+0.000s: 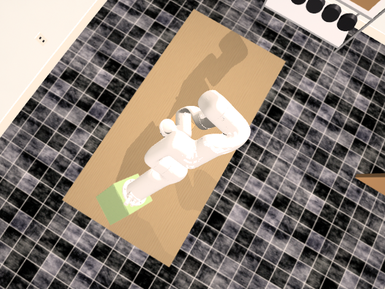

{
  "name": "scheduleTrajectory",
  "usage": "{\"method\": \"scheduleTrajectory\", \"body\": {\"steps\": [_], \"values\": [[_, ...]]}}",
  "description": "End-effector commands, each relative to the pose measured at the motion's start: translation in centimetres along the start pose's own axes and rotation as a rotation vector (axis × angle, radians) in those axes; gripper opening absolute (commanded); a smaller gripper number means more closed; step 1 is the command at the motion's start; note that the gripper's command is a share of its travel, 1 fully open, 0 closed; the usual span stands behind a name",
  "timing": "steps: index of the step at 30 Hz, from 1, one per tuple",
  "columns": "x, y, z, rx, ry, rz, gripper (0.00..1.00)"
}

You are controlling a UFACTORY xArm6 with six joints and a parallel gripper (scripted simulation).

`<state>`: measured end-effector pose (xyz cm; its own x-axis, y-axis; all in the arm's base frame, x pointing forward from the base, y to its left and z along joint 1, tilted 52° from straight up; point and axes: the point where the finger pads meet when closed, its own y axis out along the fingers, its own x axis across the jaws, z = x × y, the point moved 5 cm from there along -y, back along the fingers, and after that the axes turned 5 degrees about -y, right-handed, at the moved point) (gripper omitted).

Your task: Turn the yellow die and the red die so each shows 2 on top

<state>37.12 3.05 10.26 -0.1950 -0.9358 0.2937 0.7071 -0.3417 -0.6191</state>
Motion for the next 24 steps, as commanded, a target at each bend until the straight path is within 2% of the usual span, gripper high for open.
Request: {"method": "scheduleTrajectory", "body": {"steps": [1, 24], "values": [[-0.03, 0.33, 0.03, 0.001, 0.0, 0.001, 0.31], [-0.03, 0.57, 0.02, 0.001, 0.0, 0.001, 0.31]]}}
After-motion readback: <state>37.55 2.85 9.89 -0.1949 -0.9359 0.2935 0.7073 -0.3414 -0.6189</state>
